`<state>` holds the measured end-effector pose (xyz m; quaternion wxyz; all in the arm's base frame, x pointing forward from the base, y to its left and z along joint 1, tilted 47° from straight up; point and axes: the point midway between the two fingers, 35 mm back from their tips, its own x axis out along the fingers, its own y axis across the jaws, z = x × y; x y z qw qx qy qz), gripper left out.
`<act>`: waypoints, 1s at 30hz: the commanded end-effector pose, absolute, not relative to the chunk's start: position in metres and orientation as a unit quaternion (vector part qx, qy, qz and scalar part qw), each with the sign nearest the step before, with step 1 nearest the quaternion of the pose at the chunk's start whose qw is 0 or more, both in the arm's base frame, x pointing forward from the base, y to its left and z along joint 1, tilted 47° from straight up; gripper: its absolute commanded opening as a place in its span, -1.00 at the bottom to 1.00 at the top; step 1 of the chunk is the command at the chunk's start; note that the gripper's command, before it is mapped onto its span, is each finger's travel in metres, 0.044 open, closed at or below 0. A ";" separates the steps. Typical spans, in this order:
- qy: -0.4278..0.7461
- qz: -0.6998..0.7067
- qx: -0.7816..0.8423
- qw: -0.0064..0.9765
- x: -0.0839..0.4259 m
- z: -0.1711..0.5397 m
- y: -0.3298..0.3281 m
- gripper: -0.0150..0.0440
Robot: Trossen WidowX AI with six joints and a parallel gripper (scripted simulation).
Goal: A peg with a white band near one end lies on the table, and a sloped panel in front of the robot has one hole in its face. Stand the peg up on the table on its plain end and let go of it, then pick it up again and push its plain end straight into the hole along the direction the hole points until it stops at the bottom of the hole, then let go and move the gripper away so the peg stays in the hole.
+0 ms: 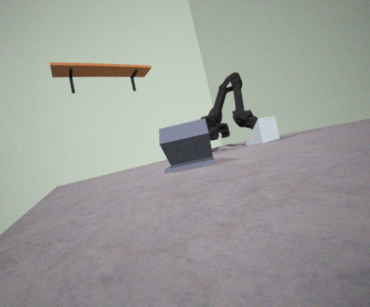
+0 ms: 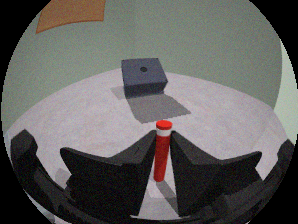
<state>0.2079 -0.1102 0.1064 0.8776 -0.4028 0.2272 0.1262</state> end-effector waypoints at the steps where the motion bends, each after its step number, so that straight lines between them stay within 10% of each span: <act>1: 0.209 0.135 -0.399 0.882 0.205 0.107 -0.111 -0.33; 30: 0.203 0.139 -0.394 0.885 0.200 0.103 -0.114 -0.33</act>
